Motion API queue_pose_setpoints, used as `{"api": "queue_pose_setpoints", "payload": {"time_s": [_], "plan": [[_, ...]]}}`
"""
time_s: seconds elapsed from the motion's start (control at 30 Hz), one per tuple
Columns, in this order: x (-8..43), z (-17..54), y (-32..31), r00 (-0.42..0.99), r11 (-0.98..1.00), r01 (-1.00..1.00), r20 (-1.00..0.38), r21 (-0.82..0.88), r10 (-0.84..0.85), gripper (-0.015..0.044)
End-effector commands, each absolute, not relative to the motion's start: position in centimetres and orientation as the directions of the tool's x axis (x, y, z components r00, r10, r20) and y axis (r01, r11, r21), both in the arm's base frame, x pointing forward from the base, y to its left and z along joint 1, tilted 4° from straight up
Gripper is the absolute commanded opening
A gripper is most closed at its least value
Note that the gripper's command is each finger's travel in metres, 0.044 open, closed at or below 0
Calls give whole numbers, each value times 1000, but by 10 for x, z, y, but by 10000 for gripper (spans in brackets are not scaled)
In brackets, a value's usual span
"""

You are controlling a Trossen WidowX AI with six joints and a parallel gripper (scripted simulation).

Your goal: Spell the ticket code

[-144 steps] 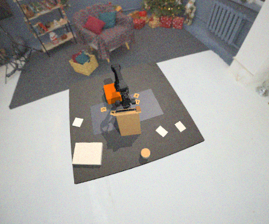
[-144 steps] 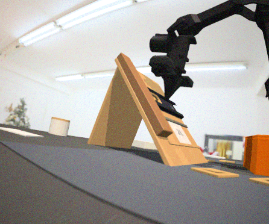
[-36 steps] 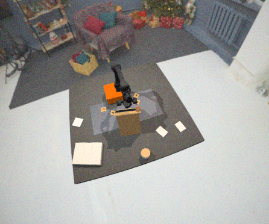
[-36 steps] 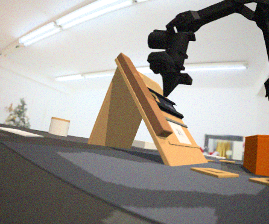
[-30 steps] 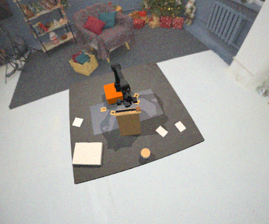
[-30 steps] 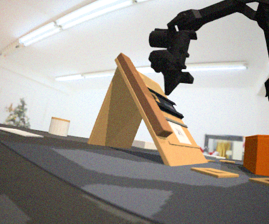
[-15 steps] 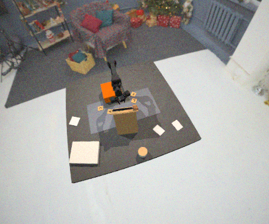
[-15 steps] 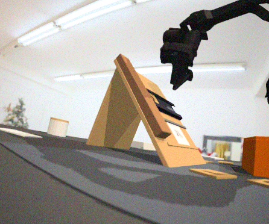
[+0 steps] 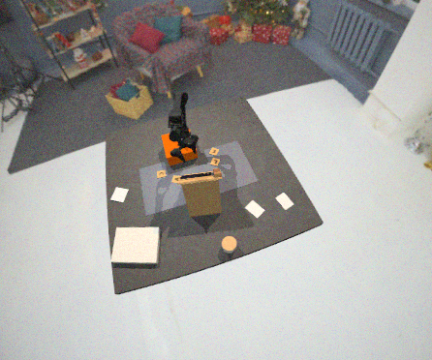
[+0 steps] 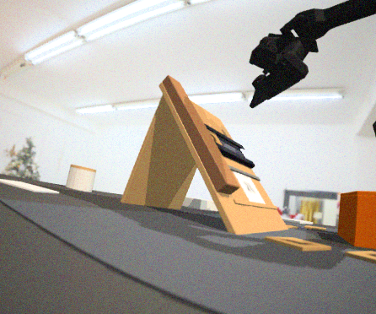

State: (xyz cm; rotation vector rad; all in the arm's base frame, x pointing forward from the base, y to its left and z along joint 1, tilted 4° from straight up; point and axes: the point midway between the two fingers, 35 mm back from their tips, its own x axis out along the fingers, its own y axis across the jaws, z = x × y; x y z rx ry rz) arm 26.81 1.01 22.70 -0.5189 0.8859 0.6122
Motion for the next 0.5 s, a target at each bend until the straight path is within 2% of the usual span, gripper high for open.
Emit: {"api": "queue_pose_setpoints", "payload": {"time_s": [0.0, 0.47], "plan": [[217, 270, -2, 679, 219, -731, -659, -646, 323, 440], [214, 273, -2, 691, 180, -715, -646, -675, 323, 440]]}}
